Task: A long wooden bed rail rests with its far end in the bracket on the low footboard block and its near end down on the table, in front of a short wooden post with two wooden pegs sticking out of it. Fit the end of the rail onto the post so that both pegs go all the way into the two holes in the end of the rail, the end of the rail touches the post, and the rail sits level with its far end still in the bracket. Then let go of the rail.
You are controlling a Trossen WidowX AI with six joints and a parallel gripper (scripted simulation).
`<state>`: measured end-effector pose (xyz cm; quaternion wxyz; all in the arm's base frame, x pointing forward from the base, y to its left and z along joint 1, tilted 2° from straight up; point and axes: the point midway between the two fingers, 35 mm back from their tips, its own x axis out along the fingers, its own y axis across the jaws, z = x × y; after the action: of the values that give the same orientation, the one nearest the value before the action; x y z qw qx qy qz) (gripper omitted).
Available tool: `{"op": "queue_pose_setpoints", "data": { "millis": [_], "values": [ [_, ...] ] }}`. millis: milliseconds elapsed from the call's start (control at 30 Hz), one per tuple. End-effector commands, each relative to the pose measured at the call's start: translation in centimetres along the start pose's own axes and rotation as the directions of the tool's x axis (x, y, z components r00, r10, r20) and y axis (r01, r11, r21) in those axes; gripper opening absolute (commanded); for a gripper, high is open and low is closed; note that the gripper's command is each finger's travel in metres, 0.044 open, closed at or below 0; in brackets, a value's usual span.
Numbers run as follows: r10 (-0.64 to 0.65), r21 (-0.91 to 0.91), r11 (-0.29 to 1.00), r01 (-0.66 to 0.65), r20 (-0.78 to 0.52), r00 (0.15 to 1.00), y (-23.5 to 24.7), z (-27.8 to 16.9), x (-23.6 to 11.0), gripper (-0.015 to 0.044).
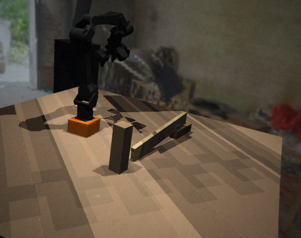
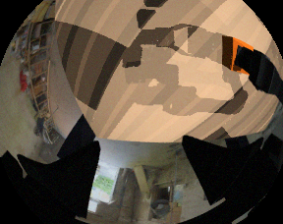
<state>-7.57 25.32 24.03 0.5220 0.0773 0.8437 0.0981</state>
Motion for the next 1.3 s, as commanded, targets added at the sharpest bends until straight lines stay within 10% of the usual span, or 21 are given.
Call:
{"op": "queue_pose_setpoints", "data": {
  "millis": [0,567,1267],
  "values": [
    [0.002,-0.008,1.000,-0.002,0.004,1.000,0.1,0.2,0.0,0.0426],
    [0.028,-0.557,0.815,0.159,0.312,0.950,1.2,21.2,-2.6,0.0440],
    [-0.134,-0.806,0.360,0.470,0.453,0.881,-12.5,37.9,-7.1,0.0440]
  ]
}}
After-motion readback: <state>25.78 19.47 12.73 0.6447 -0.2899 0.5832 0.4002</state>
